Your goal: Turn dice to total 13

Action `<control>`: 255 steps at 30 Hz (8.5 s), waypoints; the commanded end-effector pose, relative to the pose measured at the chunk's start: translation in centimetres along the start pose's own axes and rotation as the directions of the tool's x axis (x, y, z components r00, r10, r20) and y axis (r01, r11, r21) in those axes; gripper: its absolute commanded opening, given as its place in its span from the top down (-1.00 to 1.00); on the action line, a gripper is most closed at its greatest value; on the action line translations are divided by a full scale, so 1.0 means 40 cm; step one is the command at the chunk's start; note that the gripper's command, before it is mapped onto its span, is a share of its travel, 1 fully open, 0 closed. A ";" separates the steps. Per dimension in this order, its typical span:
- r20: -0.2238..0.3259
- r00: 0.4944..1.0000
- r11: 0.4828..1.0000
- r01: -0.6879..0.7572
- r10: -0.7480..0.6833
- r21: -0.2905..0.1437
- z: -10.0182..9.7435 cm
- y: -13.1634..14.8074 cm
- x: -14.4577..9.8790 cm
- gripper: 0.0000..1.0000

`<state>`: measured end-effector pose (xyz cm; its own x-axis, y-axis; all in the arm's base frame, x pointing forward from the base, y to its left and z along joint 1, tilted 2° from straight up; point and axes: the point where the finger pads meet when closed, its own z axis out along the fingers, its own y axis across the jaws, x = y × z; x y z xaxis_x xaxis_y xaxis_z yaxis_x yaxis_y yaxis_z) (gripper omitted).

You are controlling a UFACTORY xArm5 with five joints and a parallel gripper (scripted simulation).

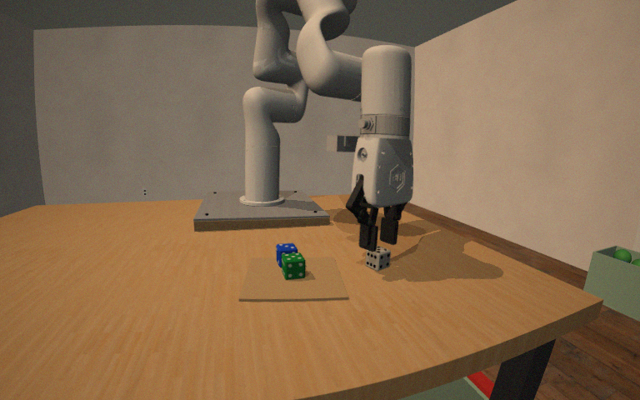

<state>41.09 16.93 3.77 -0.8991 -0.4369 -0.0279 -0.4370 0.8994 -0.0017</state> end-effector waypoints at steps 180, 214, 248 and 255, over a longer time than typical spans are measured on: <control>0.004 1.000 1.000 0.000 0.000 0.000 -0.166 -0.001 -0.006 0.47; 0.001 0.929 0.929 -0.371 0.371 0.009 -0.176 -0.373 0.011 0.47; 0.001 0.929 0.929 -0.371 0.371 0.009 0.056 -0.372 0.009 0.47; 0.001 0.929 0.929 -0.371 0.371 0.009 0.064 -0.371 0.009 0.47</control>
<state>47.18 3.43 1.14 -0.9971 -0.0723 -0.0240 -0.0723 0.9974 0.0000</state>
